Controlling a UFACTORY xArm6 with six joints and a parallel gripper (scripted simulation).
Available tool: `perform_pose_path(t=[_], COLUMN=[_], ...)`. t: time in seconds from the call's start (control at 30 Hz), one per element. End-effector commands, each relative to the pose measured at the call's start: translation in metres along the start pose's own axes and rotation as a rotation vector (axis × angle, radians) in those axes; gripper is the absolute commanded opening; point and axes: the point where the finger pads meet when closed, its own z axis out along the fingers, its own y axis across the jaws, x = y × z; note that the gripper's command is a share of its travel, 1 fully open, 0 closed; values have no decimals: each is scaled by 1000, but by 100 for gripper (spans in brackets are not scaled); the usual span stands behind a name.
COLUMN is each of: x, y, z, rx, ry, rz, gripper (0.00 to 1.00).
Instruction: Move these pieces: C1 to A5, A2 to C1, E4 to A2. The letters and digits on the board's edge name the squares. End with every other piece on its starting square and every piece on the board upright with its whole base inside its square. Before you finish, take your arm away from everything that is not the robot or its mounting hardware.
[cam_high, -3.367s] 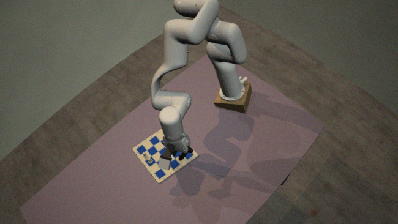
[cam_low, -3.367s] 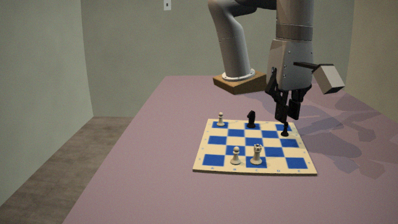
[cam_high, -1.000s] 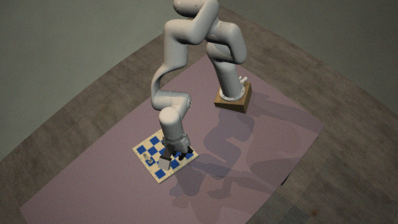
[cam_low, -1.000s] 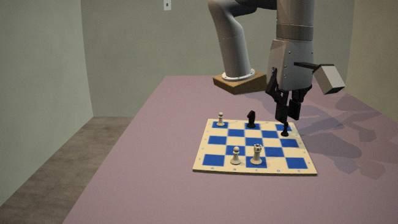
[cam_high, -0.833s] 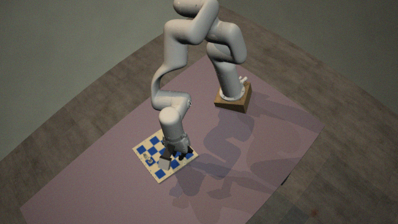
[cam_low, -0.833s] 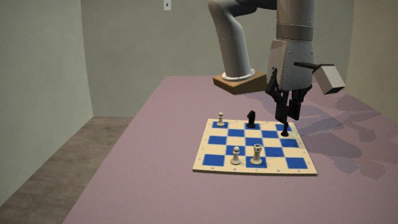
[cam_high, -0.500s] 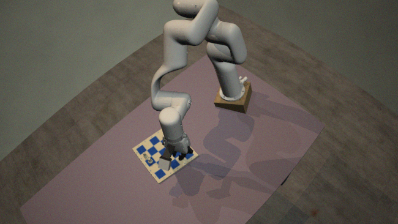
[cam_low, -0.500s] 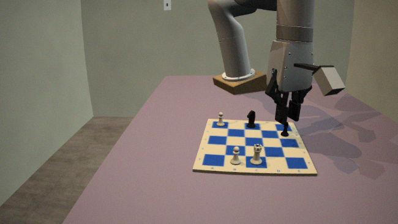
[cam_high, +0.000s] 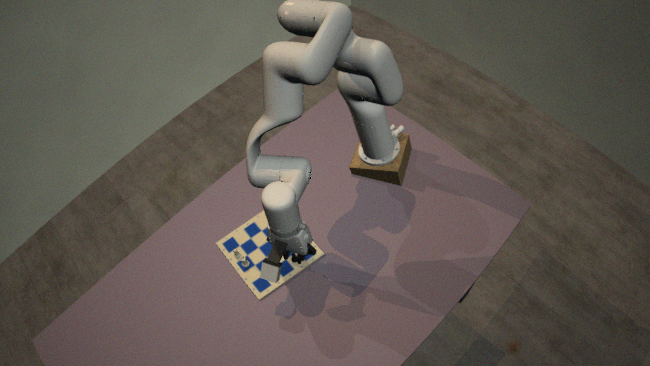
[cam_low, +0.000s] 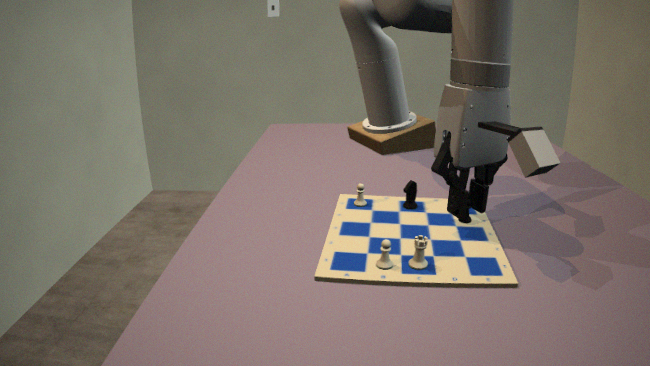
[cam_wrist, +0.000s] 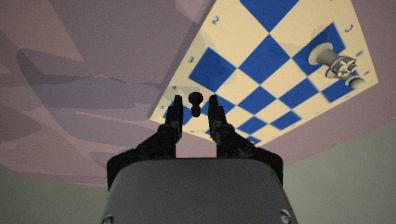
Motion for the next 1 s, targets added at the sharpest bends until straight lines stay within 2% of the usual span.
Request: perform_pose_path(t=[0.0, 0.97], x=[2, 2], y=[1, 1], z=[4, 7], rx=[-1, -1], ry=[4, 4], rz=[1, 1], gripper=[34, 34])
